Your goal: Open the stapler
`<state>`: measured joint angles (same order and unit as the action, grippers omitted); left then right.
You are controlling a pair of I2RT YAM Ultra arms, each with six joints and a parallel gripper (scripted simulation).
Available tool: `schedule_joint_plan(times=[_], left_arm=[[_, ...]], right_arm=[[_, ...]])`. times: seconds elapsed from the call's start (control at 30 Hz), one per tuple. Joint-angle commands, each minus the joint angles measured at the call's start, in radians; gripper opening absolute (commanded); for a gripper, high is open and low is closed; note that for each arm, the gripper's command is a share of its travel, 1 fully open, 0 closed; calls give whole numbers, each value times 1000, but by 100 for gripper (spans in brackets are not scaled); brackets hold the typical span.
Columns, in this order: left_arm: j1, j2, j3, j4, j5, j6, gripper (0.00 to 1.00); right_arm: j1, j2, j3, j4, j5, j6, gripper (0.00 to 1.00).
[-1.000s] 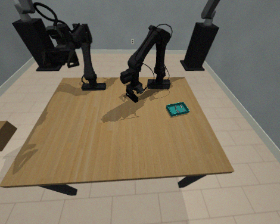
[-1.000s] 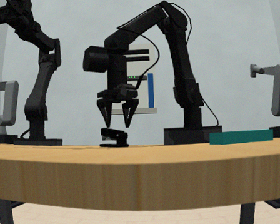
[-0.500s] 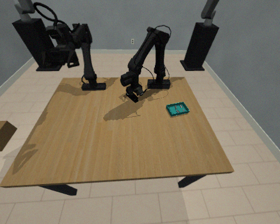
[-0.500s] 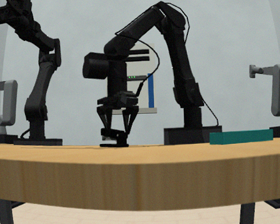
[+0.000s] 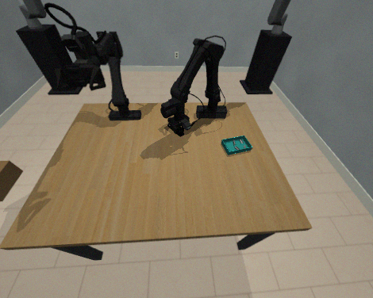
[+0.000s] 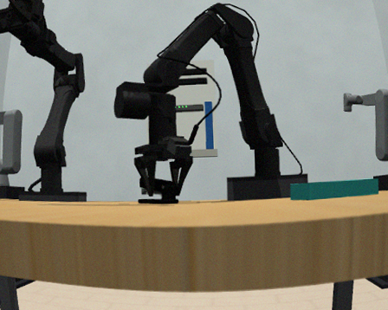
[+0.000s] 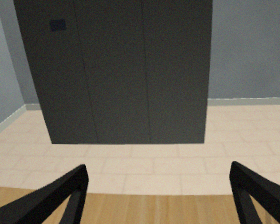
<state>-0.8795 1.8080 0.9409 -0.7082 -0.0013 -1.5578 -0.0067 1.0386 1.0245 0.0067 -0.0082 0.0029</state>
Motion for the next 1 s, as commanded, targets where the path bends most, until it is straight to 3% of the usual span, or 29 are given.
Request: schedule_joint_plan(times=[0.0,0.23,0.27,0.4,0.53,0.97], left_arm=[[10,16,-22,42,5,-9,62],[10,35,-33,75,5,-9,62],[10,36,-33,75,5,-9,53],[10,29,-33,75,5,-8,53],[10,29,-33,76,5,-9,45],[4,27,-22,63,1,-8,32]], right_arm=[[7,6,27,-1,8,-3,100],[7,6,27,-1,8,-3,100],[7,6,27,-1,8,-3,100],[7,6,27,-1,8,-3,100],[7,6,27,-1,8,-3,100],[7,6,27,-1,8,-3,100]])
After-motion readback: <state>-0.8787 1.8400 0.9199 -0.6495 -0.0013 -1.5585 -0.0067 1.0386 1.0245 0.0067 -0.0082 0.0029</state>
